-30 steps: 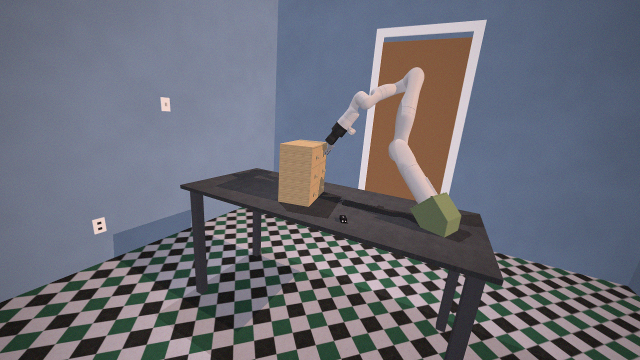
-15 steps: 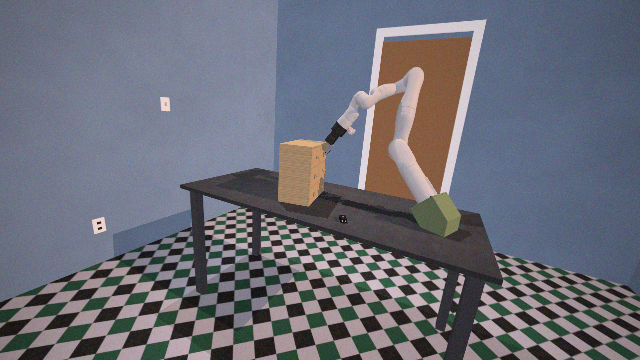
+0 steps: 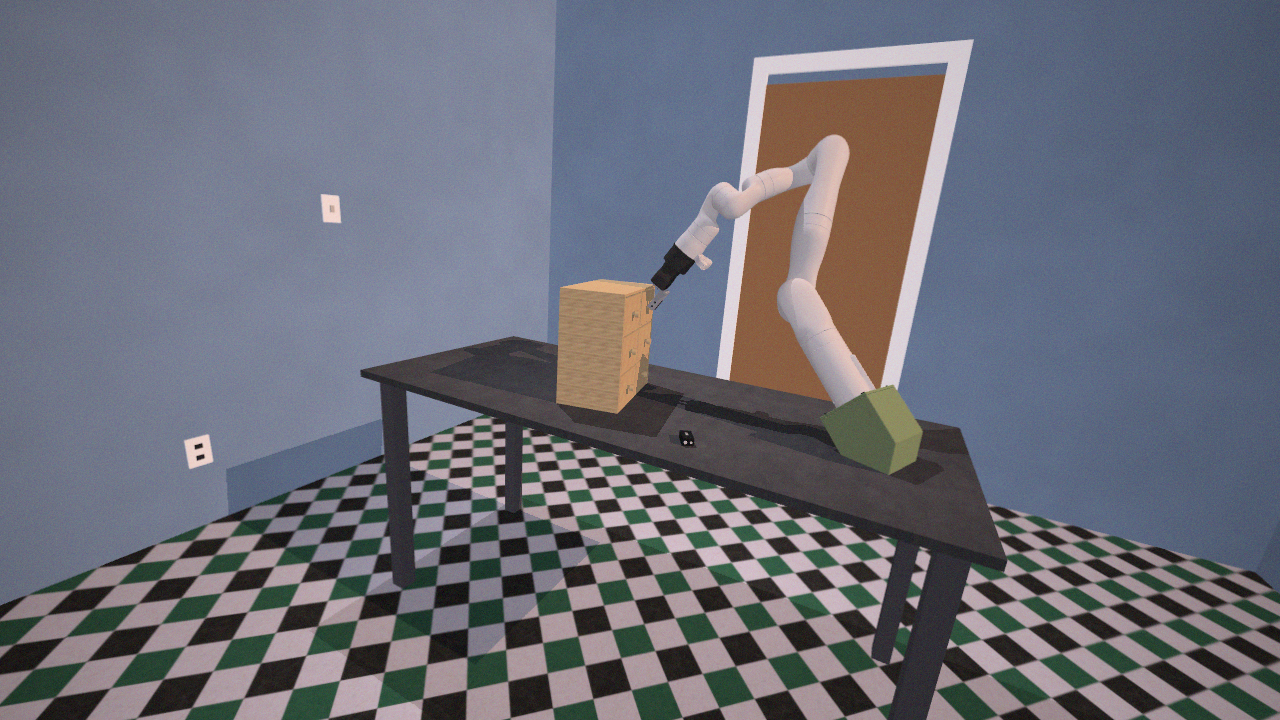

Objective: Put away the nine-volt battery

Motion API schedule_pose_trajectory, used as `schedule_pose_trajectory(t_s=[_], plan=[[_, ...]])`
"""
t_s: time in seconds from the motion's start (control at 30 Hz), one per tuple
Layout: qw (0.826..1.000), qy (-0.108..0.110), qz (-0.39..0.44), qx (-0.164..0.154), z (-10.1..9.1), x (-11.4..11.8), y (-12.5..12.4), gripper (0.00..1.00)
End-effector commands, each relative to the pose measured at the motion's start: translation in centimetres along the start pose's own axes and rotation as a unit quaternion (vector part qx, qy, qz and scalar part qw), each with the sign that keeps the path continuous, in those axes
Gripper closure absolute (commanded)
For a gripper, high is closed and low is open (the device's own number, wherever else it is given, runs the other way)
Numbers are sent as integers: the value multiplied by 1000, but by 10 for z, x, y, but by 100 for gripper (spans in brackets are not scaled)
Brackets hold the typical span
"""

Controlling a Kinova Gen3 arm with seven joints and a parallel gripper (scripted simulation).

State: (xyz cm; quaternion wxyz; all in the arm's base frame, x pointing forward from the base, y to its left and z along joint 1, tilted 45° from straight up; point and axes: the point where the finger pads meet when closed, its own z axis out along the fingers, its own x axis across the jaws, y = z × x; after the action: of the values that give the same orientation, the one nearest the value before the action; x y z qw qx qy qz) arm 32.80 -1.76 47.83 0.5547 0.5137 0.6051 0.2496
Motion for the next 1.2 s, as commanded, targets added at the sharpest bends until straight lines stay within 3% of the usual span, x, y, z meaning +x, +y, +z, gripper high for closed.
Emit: schedule_pose_trajectory(t_s=[0.0,1.17], plan=[[1000,0,0,-1,-1,0,0,63],[1000,0,0,-1,-8,0,-11,63]])
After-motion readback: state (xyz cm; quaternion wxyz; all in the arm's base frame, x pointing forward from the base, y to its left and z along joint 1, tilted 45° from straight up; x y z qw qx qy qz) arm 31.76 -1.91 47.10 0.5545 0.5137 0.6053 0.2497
